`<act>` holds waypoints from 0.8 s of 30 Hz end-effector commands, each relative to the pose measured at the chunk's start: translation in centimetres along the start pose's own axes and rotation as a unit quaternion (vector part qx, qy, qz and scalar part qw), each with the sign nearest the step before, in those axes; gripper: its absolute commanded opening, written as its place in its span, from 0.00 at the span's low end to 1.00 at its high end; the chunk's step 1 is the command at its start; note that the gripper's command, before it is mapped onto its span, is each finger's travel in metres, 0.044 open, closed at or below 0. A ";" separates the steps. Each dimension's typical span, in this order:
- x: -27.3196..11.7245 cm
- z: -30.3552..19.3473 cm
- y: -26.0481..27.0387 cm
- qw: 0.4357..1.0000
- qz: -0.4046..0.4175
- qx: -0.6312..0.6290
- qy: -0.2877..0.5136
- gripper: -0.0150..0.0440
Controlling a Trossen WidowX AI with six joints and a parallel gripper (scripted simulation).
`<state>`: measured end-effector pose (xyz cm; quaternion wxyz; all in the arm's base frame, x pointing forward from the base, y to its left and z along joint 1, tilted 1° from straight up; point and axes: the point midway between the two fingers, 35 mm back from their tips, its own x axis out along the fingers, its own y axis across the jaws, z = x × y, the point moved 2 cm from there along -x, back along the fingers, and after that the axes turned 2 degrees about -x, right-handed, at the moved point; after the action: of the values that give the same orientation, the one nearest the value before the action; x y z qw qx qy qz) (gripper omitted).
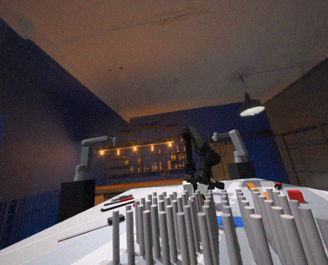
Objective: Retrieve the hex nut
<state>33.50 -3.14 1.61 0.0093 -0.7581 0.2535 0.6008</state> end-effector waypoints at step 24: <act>0.2 -2.0 0.0 1.000 -0.002 0.001 0.005 0.25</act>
<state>34.89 -3.81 1.69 0.0093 -0.7585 0.2537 0.6002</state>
